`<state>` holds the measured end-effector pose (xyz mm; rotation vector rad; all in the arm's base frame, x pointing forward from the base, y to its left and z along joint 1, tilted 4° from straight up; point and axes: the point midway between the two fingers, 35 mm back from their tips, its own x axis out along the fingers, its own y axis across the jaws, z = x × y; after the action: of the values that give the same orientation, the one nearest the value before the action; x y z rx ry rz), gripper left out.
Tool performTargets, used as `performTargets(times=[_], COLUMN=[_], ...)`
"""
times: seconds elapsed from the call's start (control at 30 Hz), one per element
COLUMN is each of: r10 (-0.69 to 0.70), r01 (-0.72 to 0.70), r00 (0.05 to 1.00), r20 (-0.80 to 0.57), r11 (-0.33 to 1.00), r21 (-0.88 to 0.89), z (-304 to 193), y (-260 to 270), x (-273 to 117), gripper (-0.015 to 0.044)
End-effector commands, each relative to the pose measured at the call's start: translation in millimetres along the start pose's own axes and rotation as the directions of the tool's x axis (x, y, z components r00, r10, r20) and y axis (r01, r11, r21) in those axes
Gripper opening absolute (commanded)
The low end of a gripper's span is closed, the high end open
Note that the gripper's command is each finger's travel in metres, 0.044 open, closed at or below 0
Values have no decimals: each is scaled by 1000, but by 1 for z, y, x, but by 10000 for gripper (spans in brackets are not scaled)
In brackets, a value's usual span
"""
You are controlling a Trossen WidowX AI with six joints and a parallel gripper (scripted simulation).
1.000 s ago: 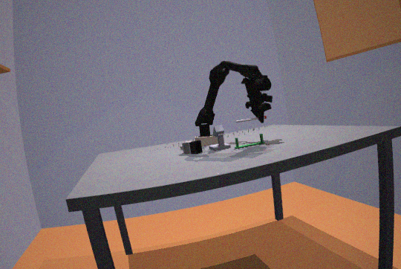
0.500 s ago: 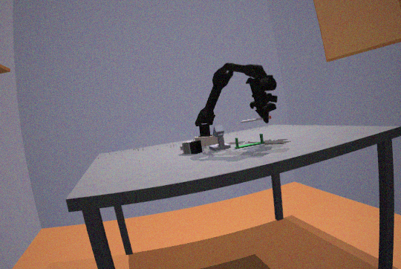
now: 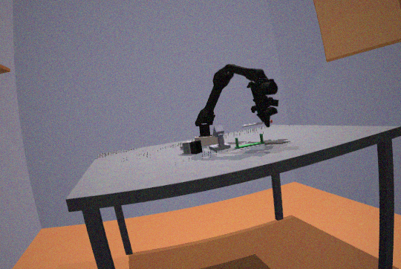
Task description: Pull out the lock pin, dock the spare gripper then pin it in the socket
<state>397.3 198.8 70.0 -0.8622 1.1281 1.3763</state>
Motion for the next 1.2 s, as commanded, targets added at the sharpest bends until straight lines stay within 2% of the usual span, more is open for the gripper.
performTargets(times=[0.0, 0.87, 1.17], r10=[0, -21, -22], r01=[0, 21, 22], r00=[1000, 1000, 1000], r20=[0, 10, 11], r11=[1000, 1000, 1000], r21=[3, -3, -3], z=[-2, -10, -10], y=[0, -5, -6], x=[7, 45, 46], gripper=[0, 0, 0])
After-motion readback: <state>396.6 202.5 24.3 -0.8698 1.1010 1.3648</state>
